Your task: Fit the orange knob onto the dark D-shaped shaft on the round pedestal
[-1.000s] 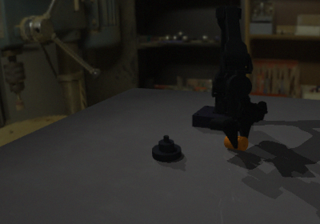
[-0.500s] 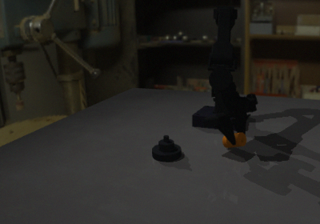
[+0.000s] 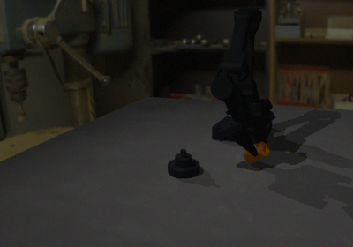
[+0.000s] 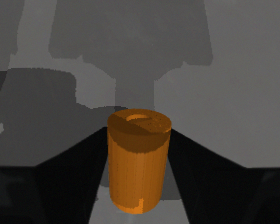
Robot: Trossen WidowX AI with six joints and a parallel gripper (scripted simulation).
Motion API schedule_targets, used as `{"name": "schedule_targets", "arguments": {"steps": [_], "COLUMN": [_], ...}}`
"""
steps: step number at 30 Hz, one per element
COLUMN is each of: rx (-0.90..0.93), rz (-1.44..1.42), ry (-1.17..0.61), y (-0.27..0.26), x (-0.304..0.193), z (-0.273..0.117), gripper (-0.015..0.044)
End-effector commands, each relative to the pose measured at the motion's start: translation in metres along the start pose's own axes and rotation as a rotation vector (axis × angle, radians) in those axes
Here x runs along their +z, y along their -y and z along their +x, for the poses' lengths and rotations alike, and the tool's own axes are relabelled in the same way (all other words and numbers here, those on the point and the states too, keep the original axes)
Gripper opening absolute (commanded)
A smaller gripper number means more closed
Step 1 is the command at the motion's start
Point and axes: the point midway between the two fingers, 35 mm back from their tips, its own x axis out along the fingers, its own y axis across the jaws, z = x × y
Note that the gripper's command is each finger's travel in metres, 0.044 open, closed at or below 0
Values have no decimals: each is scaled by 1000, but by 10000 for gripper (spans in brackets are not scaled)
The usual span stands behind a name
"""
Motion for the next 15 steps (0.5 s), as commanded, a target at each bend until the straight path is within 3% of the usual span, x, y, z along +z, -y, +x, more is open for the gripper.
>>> {"name": "schedule_targets", "arguments": {"steps": [1, 15], "rx": [-1, -2], "rz": [-6, -5], "ry": [63, 300], "y": [-1, -2], "x": [-4, -18], "z": [-3, -11], "gripper": [179, 179]}}
